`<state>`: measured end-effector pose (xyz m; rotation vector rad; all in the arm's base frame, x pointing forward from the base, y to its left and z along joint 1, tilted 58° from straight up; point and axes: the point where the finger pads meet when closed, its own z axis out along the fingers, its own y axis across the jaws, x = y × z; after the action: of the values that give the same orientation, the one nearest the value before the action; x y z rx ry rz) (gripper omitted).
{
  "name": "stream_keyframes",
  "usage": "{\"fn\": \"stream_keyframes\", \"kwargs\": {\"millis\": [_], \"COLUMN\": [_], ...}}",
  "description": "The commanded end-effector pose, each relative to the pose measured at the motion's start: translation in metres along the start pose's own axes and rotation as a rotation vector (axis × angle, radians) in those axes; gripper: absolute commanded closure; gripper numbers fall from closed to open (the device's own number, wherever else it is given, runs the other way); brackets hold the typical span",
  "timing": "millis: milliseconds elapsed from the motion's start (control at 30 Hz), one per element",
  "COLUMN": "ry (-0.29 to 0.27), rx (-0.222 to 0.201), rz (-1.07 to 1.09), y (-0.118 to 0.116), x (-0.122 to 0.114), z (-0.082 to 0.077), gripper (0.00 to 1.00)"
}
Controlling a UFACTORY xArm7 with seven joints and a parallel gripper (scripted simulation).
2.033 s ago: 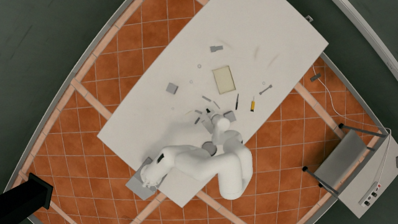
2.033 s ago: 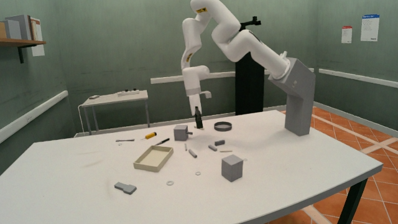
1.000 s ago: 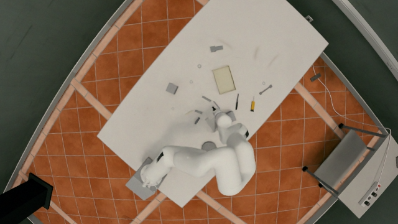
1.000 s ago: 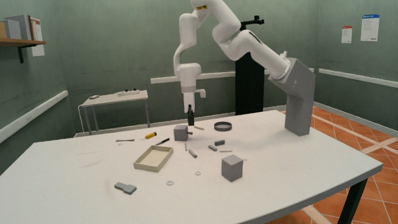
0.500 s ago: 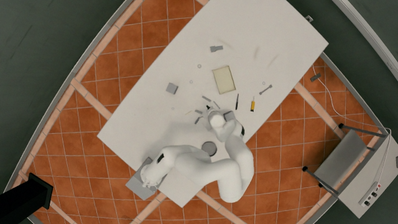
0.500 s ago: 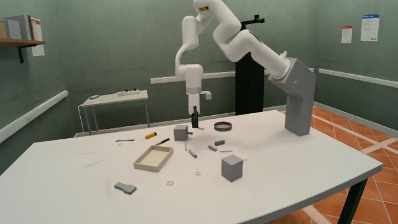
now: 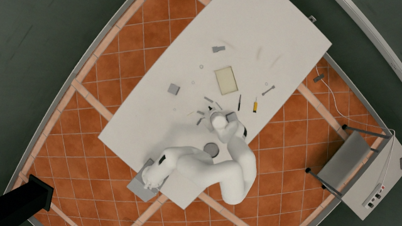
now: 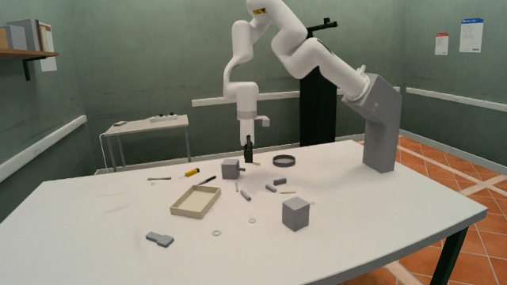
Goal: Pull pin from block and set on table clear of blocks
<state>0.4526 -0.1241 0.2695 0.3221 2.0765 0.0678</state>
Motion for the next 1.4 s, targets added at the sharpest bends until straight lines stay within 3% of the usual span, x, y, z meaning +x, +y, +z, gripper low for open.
{"fn": "stream_keyframes", "kwargs": {"millis": [0,1367], "ry": [-0.002,-0.014], "rx": [0.000,-0.005], "rz": [-0.001,-0.030], "y": [0.0001,0.0030], "x": [-0.0006,-0.0033], "z": [-0.0003,-0.0021], "gripper": [0.53,0.53]}}
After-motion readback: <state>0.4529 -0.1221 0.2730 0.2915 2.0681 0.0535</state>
